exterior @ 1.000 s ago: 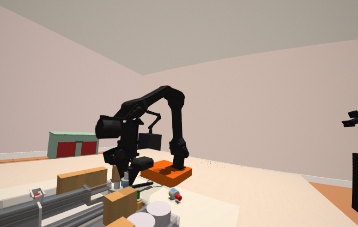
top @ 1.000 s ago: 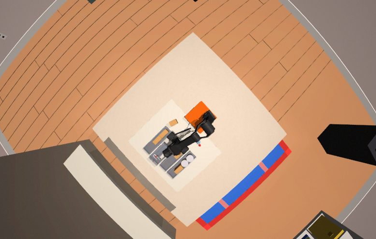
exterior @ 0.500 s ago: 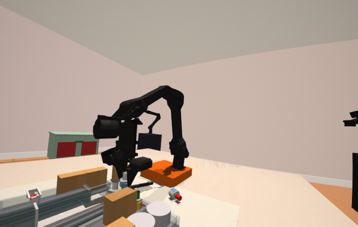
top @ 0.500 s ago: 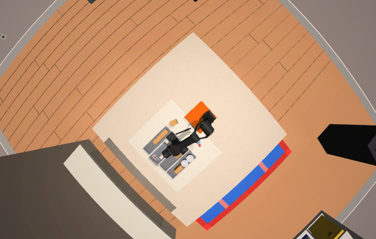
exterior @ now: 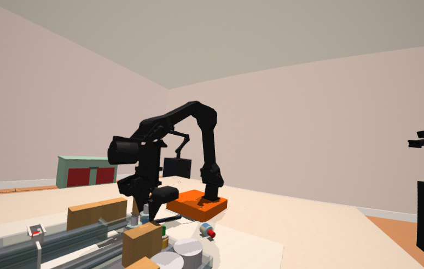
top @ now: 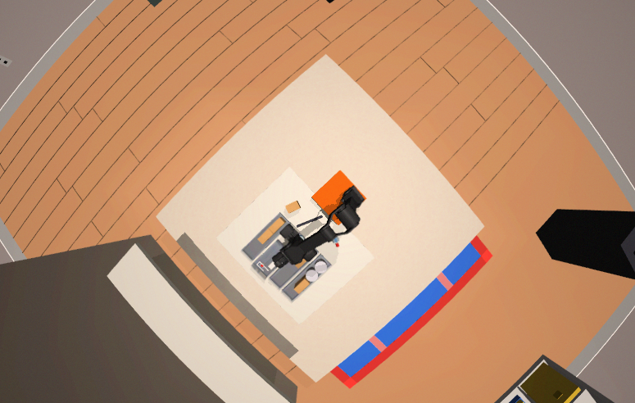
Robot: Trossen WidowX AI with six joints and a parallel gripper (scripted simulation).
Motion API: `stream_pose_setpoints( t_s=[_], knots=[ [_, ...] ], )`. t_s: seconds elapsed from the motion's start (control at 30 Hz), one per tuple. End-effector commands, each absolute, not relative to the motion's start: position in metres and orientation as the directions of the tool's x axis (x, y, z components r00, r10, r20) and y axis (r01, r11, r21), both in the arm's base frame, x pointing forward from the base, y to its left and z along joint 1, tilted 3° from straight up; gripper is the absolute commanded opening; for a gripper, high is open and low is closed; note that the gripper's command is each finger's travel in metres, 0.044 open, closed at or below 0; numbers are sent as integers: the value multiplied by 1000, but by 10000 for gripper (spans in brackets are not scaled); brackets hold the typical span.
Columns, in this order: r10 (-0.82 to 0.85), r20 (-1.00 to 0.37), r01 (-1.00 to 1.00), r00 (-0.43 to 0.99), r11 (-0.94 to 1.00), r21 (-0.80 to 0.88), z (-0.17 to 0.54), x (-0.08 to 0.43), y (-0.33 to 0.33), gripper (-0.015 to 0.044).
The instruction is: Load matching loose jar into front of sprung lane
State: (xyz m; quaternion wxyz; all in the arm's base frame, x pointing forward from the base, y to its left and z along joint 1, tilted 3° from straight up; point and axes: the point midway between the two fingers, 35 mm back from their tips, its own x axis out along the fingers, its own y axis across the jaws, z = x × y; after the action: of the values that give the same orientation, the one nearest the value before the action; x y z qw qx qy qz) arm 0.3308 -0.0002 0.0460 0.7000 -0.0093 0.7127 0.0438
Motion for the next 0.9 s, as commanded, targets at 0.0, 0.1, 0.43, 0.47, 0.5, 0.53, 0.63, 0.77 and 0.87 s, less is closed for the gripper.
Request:
stream_pose_setpoints(
  t_s=[0.0, 0.1, 0.43, 0.47, 0.5, 0.53, 0.63, 0.77, 0.87],
  knots=[
    [44, -999, -73, 12, 996, 43, 52, 341, -1, 0],
    [44, -999, -73, 12, 996, 43, 52, 343, -1, 0],
    [44, -999, -73, 12, 996, 43, 54, 347, -1, 0],
    [44, -999, -73, 12, 996, 43, 54, 347, -1, 0],
    [44, -999, -73, 12, 996, 43, 54, 348, -1, 0],
    [44, -999, -73, 12, 996, 43, 54, 348, -1, 0],
    [44, -999, -73, 12, 996, 43, 54, 348, -1, 0],
    [44, -999, -73, 12, 996, 43, 54, 348, -1, 0],
    [44, -999, -73, 12, 996, 43, 53, 348, 0, 0]
  ],
)
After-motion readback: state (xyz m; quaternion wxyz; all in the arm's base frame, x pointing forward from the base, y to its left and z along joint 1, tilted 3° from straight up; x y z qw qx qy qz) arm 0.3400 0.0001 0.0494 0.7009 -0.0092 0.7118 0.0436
